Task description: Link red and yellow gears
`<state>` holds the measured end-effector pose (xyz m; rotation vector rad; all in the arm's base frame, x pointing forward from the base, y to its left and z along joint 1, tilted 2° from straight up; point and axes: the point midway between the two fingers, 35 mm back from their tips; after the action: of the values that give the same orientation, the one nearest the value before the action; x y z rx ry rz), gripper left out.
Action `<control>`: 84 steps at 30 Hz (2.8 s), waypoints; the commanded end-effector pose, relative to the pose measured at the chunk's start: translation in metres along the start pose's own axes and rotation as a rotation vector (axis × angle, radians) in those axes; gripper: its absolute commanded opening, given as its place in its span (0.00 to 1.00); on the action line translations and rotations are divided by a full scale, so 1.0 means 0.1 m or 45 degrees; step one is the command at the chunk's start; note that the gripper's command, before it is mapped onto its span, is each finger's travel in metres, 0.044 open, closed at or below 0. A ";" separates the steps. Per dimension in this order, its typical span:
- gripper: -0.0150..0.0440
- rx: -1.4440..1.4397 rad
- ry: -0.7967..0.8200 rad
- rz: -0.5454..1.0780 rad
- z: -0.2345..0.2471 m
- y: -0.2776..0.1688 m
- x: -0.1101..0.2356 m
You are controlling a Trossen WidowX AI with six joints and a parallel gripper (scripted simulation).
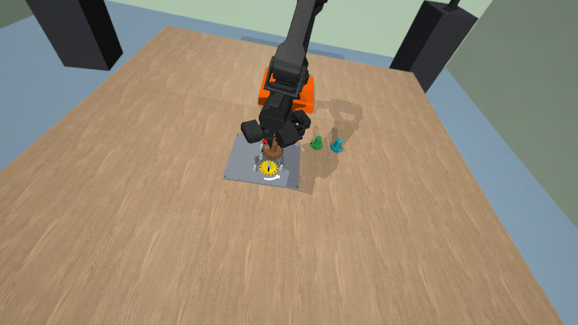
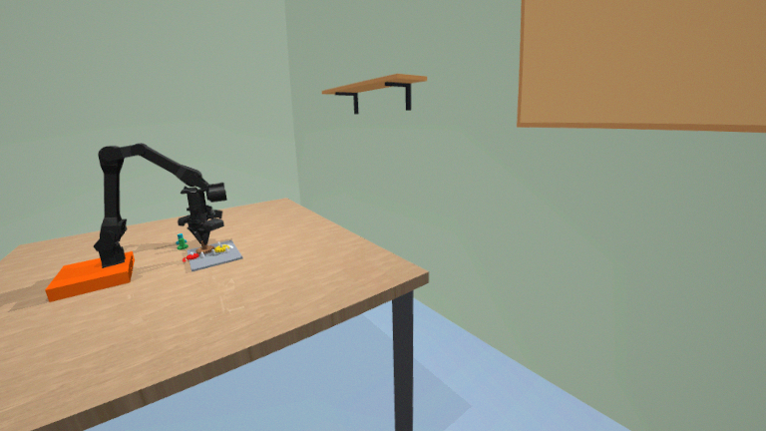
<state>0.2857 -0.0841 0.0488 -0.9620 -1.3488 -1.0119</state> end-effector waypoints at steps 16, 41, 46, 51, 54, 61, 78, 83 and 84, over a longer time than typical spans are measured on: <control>0.25 0.076 -0.002 -0.006 0.00 0.01 -0.05; 0.49 0.117 -0.002 -0.006 -0.01 0.02 0.07; 0.49 0.077 -0.002 -0.006 0.00 0.01 0.39; 0.62 0.092 -0.002 -0.007 0.00 0.01 0.58; 0.76 0.092 -0.002 -0.007 0.02 -0.02 0.84; 1.00 0.092 -0.002 -0.007 0.02 -0.02 0.84; 1.00 0.092 -0.002 -0.007 0.02 -0.02 0.84; 1.00 0.092 -0.002 -0.007 0.02 -0.02 0.84; 1.00 0.092 -0.002 -0.007 0.02 -0.02 0.84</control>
<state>0.2808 -0.0839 0.1319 -0.9095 -1.3799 -0.9645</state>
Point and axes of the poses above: the point midway between the two fingers, 35 mm back from their tips, its own x axis back along the fingers, its own z axis across the jaws, y = z × x, and after that the axes turned 6 degrees about -x, right-handed
